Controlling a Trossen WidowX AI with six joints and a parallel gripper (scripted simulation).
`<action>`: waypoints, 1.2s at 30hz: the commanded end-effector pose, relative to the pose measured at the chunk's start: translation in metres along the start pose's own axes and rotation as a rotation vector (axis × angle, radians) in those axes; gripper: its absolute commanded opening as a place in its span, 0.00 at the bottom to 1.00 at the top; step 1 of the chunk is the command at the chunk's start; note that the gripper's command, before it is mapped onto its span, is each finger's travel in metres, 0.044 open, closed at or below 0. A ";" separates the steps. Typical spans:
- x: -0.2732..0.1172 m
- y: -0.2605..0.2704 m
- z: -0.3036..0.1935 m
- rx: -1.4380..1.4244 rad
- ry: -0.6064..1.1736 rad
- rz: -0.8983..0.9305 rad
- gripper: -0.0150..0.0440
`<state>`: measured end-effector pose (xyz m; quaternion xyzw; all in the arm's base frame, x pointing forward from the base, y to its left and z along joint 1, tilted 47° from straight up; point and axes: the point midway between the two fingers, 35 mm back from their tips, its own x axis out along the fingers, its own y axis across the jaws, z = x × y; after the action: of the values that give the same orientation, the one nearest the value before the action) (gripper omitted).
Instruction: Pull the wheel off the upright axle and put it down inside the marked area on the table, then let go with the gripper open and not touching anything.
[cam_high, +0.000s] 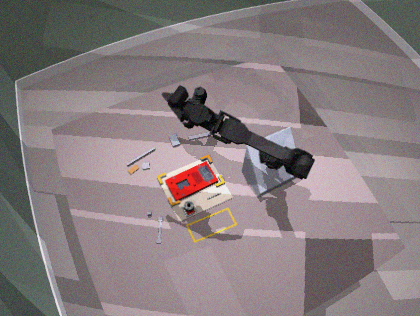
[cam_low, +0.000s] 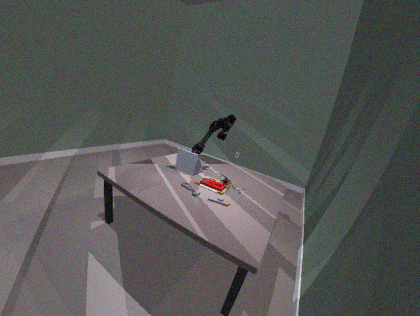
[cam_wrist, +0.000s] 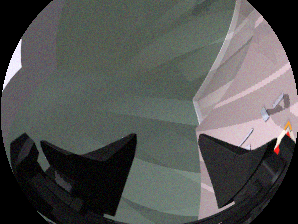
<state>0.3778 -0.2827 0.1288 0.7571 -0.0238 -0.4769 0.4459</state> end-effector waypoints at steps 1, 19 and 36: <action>0.010 -0.032 -0.028 -0.081 0.066 -0.113 0.76; -0.006 -0.177 -0.134 -0.440 0.484 -0.631 0.76; -0.087 -0.303 -0.196 -0.622 0.914 -1.137 0.76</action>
<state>0.3696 0.0404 0.0087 0.6333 0.6428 -0.2851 0.3232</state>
